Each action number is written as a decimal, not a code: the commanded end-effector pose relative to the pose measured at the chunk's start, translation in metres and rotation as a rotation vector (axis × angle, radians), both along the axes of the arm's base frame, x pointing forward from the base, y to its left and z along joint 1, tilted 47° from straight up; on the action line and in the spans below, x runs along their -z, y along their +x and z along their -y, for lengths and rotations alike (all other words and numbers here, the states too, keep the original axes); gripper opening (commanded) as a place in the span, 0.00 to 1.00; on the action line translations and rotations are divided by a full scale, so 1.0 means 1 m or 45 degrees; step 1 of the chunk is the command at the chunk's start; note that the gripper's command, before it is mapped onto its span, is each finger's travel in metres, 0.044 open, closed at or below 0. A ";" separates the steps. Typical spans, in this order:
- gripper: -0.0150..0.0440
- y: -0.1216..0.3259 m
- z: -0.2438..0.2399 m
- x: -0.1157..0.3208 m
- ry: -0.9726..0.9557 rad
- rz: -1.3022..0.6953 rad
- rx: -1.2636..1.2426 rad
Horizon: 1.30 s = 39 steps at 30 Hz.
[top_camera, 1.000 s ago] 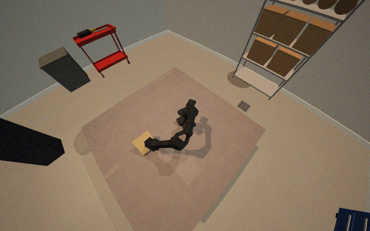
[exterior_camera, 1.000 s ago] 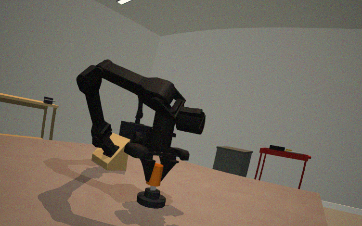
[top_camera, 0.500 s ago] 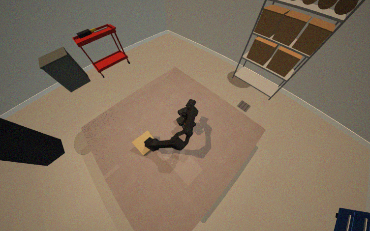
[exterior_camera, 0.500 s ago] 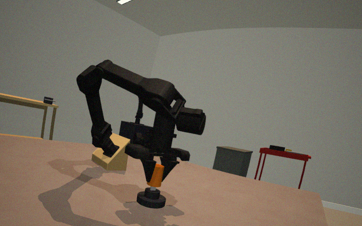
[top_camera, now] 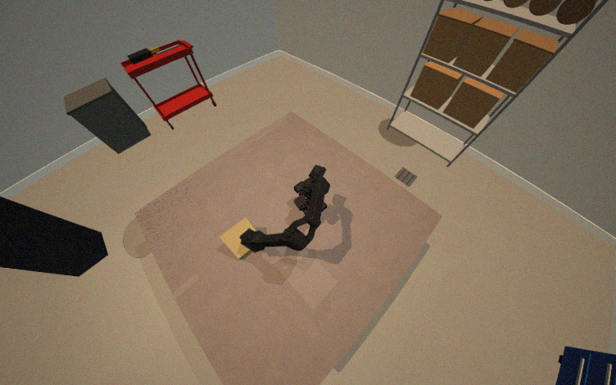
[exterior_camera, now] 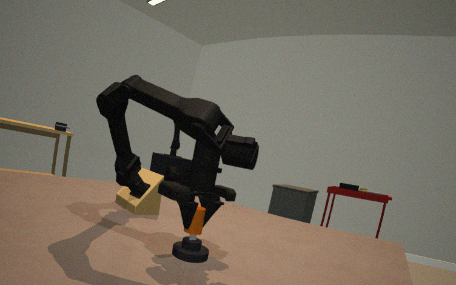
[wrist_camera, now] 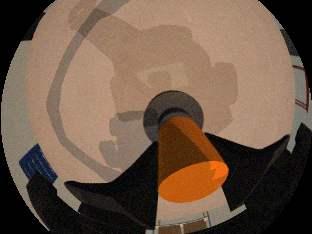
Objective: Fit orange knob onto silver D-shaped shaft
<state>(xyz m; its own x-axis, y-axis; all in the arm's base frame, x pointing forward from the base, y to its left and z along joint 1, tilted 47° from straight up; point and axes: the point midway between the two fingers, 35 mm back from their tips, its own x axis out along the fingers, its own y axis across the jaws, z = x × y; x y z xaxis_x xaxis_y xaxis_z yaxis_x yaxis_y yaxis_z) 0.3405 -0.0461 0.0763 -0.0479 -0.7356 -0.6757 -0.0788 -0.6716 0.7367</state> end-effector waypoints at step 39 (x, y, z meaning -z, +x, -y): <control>0.25 0.002 -0.001 -0.003 0.011 -0.078 -0.086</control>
